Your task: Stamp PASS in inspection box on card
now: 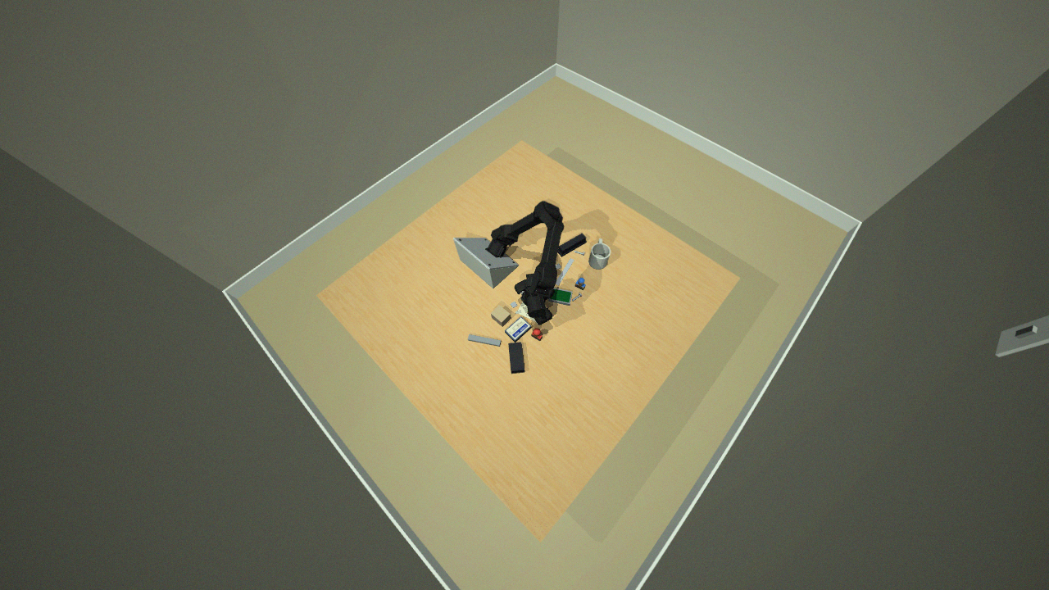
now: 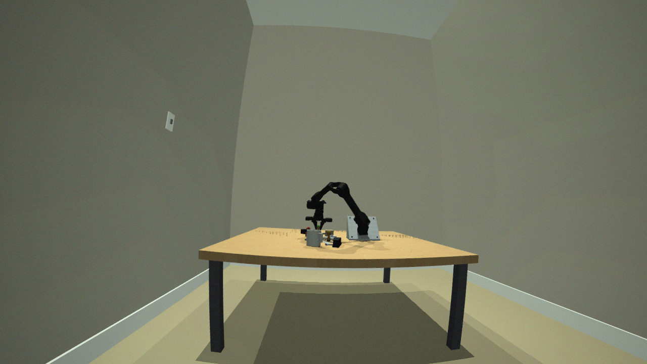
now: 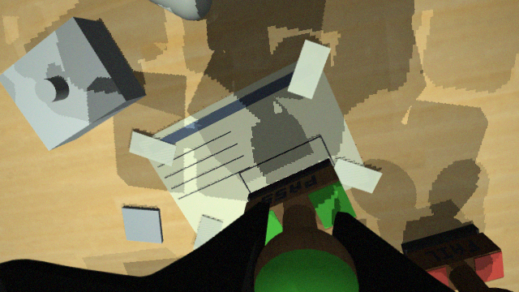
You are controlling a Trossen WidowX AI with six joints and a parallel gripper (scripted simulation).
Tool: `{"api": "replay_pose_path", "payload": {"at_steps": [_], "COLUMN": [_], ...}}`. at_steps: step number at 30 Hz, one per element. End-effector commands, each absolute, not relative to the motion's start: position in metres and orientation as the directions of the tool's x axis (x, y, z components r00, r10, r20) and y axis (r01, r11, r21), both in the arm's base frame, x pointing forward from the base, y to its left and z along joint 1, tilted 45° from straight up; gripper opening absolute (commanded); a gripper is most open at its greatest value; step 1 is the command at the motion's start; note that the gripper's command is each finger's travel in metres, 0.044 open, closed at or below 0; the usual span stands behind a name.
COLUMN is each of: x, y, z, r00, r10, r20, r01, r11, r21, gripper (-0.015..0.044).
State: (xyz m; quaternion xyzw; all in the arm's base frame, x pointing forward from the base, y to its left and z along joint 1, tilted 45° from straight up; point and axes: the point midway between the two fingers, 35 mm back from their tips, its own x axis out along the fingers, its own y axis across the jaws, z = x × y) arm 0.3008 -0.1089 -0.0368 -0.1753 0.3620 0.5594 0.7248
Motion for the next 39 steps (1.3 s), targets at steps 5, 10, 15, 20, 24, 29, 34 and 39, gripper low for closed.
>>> {"api": "replay_pose_path", "payload": {"at_steps": [5, 10, 15, 20, 24, 29, 34, 39], "x": [0.2995, 0.2995, 0.2995, 0.2995, 0.2995, 0.2995, 0.2996, 0.2997], "y": [-0.1030, -0.1006, -0.0981, -0.0969, -0.0969, -0.0969, -0.0961, -0.0954], "z": [-0.0414, -0.0436, -0.0458, -0.0469, -0.0469, -0.0469, -0.0477, -0.0484], "r00": [0.112, 0.112, 0.112, 0.113, 0.113, 0.113, 0.113, 0.113], "r10": [0.690, 0.691, 0.692, 0.692, 0.692, 0.692, 0.692, 0.692], "r20": [-0.715, -0.714, -0.713, -0.713, -0.713, -0.713, -0.713, -0.713], "r01": [-0.935, -0.935, -0.935, -0.935, -0.935, -0.935, -0.935, -0.935], "r11": [0.317, 0.316, 0.316, 0.316, 0.316, 0.316, 0.316, 0.316], "r21": [0.160, 0.159, 0.159, 0.159, 0.159, 0.159, 0.159, 0.159], "gripper": [0.0000, 0.0000, 0.0000, 0.0000, 0.0000, 0.0000, 0.0000, 0.0000]}}
